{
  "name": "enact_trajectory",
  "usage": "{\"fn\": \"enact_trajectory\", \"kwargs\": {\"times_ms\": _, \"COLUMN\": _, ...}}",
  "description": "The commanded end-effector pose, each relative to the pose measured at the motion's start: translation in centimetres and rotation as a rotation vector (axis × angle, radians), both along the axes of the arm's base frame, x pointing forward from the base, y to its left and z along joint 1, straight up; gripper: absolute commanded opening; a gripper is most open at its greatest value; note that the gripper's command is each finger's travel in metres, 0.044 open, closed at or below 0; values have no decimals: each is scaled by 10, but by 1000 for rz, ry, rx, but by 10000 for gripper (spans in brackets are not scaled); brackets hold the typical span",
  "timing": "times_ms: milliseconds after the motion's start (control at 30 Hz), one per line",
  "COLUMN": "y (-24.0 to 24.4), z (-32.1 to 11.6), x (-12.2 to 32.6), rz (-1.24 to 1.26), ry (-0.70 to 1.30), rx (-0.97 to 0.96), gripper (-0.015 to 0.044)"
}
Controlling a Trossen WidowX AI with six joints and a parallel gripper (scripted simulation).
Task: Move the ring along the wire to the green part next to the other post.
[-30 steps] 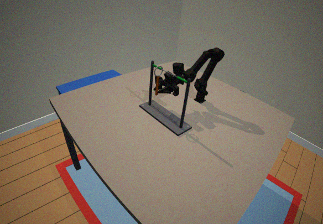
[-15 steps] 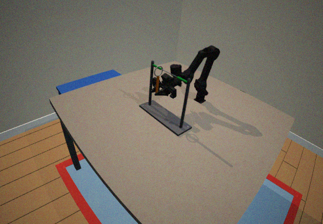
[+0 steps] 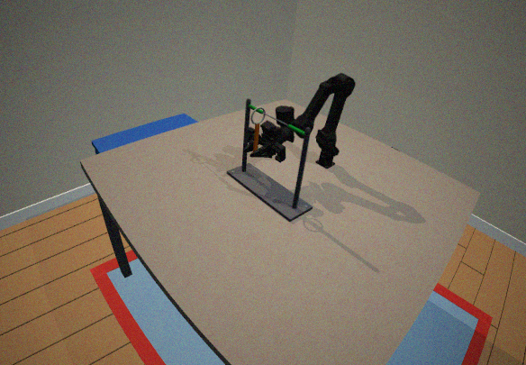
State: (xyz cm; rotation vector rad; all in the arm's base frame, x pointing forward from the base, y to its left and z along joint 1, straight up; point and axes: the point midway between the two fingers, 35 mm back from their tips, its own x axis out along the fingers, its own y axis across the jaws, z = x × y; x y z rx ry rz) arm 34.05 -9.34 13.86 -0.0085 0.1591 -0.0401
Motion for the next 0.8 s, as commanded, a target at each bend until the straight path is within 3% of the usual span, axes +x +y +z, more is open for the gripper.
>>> {"fn": "enact_trajectory", "kwargs": {"times_ms": 0, "y": -1, "z": 2, "x": 1, "rz": -6, "ry": -6, "rx": 3, "gripper": 160}}
{"fn": "enact_trajectory", "kwargs": {"times_ms": 567, "y": -1, "z": 2, "x": 1, "rz": -6, "ry": -6, "rx": 3, "gripper": 160}}
{"fn": "enact_trajectory", "kwargs": {"times_ms": 767, "y": 0, "z": 1, "x": 1, "rz": 0, "ry": -2, "rx": -1, "gripper": 3}}
